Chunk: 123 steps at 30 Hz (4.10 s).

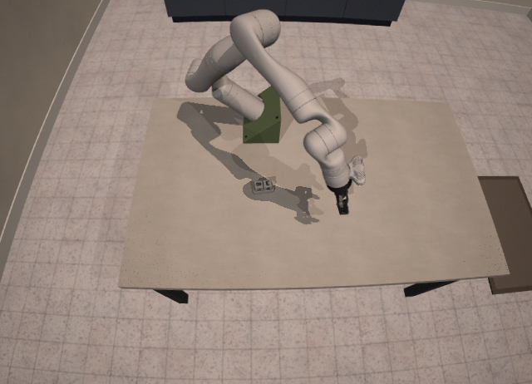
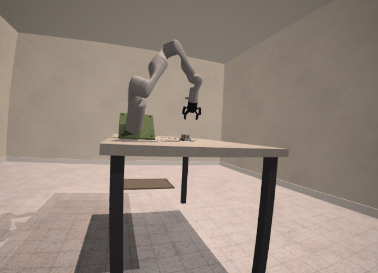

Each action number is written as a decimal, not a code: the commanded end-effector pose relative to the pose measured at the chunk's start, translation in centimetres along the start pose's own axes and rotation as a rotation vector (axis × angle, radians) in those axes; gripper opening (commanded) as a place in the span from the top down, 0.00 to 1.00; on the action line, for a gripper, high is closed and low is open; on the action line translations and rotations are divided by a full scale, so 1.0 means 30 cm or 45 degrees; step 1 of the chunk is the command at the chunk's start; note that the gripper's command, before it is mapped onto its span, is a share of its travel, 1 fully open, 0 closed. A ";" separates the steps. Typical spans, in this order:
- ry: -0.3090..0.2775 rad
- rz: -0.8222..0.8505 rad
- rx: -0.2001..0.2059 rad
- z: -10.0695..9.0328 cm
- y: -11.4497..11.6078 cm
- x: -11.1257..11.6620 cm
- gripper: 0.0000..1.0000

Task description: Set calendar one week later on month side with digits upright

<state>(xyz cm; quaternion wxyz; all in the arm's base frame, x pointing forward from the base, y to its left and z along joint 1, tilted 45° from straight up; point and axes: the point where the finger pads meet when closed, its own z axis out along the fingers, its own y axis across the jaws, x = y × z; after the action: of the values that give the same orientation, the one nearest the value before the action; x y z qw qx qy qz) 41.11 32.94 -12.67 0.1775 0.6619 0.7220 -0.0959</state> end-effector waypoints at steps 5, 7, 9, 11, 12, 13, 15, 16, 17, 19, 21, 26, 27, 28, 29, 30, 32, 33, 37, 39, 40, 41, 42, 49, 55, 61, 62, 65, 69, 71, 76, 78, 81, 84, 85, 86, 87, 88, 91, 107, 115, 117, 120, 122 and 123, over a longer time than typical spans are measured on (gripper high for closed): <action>-0.174 -0.116 -0.003 -0.154 -0.114 -0.263 0.00; -0.243 -0.145 0.015 -0.190 -0.156 -0.365 0.00; -0.302 -0.171 0.030 -0.223 -0.192 -0.454 0.00; -0.352 -0.194 0.046 -0.253 -0.227 -0.533 0.00; -0.374 -0.204 0.054 -0.267 -0.243 -0.568 0.00; -0.394 -0.209 0.061 -0.279 -0.258 -0.599 0.00; -0.428 -0.216 0.075 -0.301 -0.286 -0.654 0.00; -0.442 -0.225 0.082 -0.309 -0.299 -0.676 0.00; -0.453 -0.232 0.089 -0.316 -0.312 -0.694 0.00; -0.453 -0.232 0.089 -0.316 -0.312 -0.694 0.00; -0.471 -0.238 0.097 -0.327 -0.330 -0.723 0.00; -0.493 -0.250 0.108 -0.343 -0.350 -0.761 0.00; -0.495 -0.248 0.110 -0.343 -0.350 -0.766 0.00; -0.496 -0.247 0.112 -0.343 -0.351 -0.769 0.00; -0.496 -0.246 0.112 -0.342 -0.350 -0.770 0.00; -0.496 -0.245 0.113 -0.342 -0.350 -0.770 0.00; -0.494 -0.246 0.110 -0.343 -0.347 -0.767 0.00; -0.494 -0.246 0.110 -0.343 -0.346 -0.767 0.00; -0.494 -0.246 0.110 -0.343 -0.346 -0.767 0.00; -0.494 -0.246 0.110 -0.343 -0.346 -0.767 0.00; -0.494 -0.246 0.110 -0.343 -0.346 -0.767 0.00; -0.494 -0.246 0.110 -0.343 -0.346 -0.767 0.00; -0.494 -0.246 0.110 -0.343 -0.346 -0.767 0.00; -0.495 -0.269 0.108 -0.276 -0.345 -0.791 0.00; -0.490 -0.250 0.108 -0.190 -0.354 -0.823 0.00; -0.489 -0.254 0.105 -0.191 -0.350 -0.821 0.54; -0.489 -0.254 0.105 -0.191 -0.350 -0.821 0.54; -0.489 -0.253 0.106 -0.192 -0.351 -0.822 0.54; -0.489 -0.254 0.106 -0.192 -0.351 -0.821 0.54; -0.489 -0.254 0.106 -0.192 -0.351 -0.821 0.54; -0.489 -0.254 0.106 -0.192 -0.351 -0.821 0.54; -0.489 -0.254 0.106 -0.192 -0.351 -0.821 0.54; -0.489 -0.254 0.106 -0.192 -0.351 -0.821 0.54; -0.489 -0.254 0.106 -0.192 -0.351 -0.821 0.54; -0.489 -0.254 0.106 -0.192 -0.351 -0.821 0.54; -0.489 -0.254 0.106 -0.192 -0.351 -0.821 0.54; -0.489 -0.254 0.106 -0.192 -0.351 -0.821 0.54; -0.489 -0.254 0.106 -0.192 -0.351 -0.821 0.54; -0.489 -0.254 0.106 -0.192 -0.351 -0.821 0.54; -0.487 -0.255 0.110 -0.172 -0.356 -0.829 0.54; -0.486 -0.254 0.110 -0.143 -0.357 -0.842 0.54; -0.486 -0.254 0.110 -0.134 -0.357 -0.846 0.54; -0.486 -0.253 0.110 -0.124 -0.357 -0.850 0.54; -0.487 -0.251 0.107 -0.121 -0.354 -0.854 0.54; -0.487 -0.252 0.109 -0.115 -0.356 -0.856 0.54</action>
<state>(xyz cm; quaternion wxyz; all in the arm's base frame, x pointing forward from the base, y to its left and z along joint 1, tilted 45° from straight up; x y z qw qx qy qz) 31.67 9.82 -0.23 0.2743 0.5645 0.7316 -0.2662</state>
